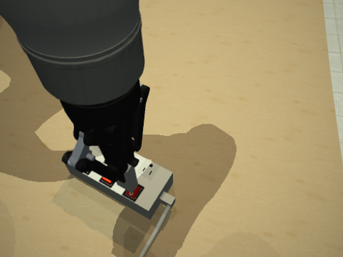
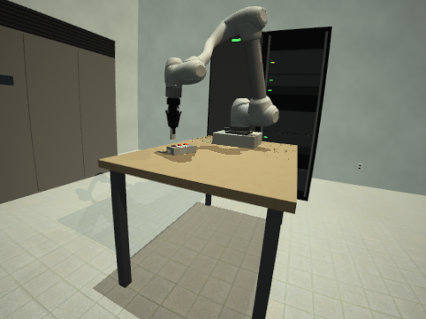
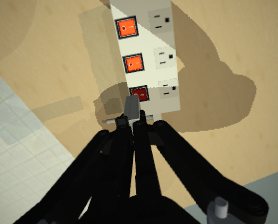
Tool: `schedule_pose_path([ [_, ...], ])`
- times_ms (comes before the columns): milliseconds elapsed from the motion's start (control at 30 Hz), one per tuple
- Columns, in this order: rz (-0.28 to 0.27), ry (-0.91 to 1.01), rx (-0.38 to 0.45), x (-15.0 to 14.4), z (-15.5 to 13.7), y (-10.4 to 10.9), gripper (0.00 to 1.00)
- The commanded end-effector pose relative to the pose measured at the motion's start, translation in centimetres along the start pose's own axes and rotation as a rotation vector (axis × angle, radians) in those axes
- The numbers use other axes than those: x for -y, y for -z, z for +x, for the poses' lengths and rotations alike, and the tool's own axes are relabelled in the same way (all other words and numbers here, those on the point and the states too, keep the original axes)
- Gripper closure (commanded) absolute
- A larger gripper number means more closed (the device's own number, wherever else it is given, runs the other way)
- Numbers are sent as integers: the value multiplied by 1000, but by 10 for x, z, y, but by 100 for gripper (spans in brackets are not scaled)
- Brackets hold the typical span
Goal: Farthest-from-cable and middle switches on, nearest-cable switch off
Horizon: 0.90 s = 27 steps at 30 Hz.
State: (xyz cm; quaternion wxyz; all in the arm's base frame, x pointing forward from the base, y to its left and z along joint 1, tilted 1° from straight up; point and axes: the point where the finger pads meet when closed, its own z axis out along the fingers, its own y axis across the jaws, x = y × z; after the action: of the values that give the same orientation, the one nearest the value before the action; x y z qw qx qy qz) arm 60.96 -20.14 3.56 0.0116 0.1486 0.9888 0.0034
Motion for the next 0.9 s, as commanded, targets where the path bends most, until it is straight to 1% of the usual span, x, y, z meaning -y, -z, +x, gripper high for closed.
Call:
schedule_pose_path([
  [0,0,0,0,0,0,2,100],
  [700,0,0,0,0,0,4,100],
  [733,0,0,0,0,0,4,0],
  [867,0,0,0,0,0,6,0],
])
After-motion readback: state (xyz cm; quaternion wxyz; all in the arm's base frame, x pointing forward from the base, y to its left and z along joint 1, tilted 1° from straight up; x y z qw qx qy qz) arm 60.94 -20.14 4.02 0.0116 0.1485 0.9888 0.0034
